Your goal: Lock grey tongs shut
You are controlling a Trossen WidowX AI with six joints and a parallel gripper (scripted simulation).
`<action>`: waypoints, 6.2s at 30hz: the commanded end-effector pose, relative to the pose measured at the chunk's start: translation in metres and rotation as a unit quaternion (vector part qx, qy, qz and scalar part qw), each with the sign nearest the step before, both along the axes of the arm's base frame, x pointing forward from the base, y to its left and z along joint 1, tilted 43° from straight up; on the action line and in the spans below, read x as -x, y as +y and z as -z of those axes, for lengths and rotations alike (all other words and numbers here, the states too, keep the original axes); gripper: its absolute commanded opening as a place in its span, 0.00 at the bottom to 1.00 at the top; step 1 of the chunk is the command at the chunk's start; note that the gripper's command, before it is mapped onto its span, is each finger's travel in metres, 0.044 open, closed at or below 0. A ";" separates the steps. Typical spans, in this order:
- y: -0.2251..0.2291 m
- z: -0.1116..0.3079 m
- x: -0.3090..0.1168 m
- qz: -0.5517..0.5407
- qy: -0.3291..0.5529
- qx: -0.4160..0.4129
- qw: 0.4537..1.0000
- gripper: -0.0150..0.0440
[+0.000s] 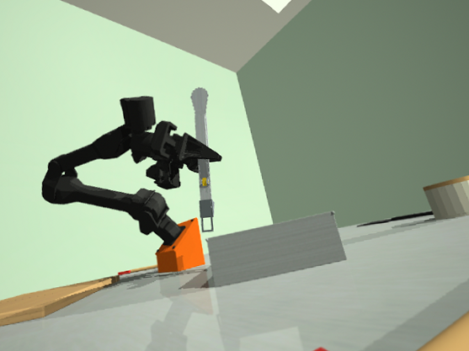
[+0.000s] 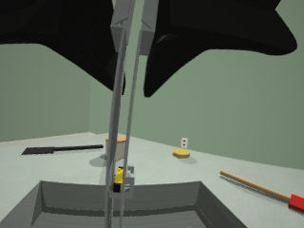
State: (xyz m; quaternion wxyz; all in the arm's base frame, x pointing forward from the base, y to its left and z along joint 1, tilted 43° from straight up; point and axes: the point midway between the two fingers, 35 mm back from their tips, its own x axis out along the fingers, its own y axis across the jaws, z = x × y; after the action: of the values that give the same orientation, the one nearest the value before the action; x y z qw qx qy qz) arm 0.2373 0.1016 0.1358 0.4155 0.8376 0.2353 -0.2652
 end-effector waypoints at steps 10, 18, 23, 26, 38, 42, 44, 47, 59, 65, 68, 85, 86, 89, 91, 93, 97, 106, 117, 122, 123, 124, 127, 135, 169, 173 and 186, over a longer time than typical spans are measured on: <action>-0.077 -0.025 -0.007 0.170 0.048 0.070 0.982 0.00; -0.128 -0.044 0.006 0.277 0.086 0.117 0.950 0.00; -0.157 -0.058 0.020 0.340 0.111 0.146 0.923 0.00; -0.174 -0.067 0.031 0.375 0.126 0.163 0.904 0.00; -0.190 -0.072 0.041 0.399 0.143 0.166 0.890 0.00; -0.199 -0.073 0.047 0.408 0.153 0.159 0.886 0.00; -0.203 -0.073 0.050 0.412 0.157 0.155 0.884 0.00; -0.210 -0.074 0.054 0.419 0.163 0.149 0.881 0.00; -0.233 -0.077 0.075 0.444 0.182 0.126 0.868 0.00; -0.243 -0.080 0.086 0.456 0.187 0.115 0.862 0.00; -0.247 -0.081 0.092 0.462 0.189 0.109 0.860 0.00; -0.268 -0.090 0.126 0.495 0.190 0.083 0.844 0.00; -0.269 -0.090 0.128 0.497 0.190 0.082 0.843 0.00; -0.271 -0.092 0.135 0.503 0.188 0.079 0.840 0.00; -0.273 -0.093 0.139 0.507 0.187 0.077 0.838 0.00; -0.275 -0.095 0.143 0.511 0.186 0.075 0.836 0.00; -0.277 -0.097 0.151 0.519 0.183 0.072 0.832 0.00; -0.282 -0.104 0.170 0.537 0.174 0.069 0.823 0.00; -0.285 -0.112 0.192 0.559 0.162 0.071 0.810 0.00; -0.285 -0.117 0.202 0.569 0.156 0.075 0.804 0.00; -0.285 -0.117 0.204 0.571 0.154 0.076 0.802 0.00; -0.285 -0.118 0.206 0.573 0.153 0.076 0.801 0.00; -0.285 -0.121 0.212 0.580 0.150 0.080 0.797 0.00; -0.283 -0.128 0.227 0.597 0.141 0.090 0.785 0.00; -0.302 -0.118 0.240 0.612 0.133 0.103 0.773 0.00; -0.306 -0.113 0.240 0.612 0.133 0.103 0.773 0.00; -0.321 -0.098 0.237 0.612 0.132 0.102 0.773 0.00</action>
State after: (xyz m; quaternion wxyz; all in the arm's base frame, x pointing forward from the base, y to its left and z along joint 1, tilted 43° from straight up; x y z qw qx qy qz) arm -0.0004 -0.2153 0.2402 0.2191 0.7130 -0.3029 -0.5933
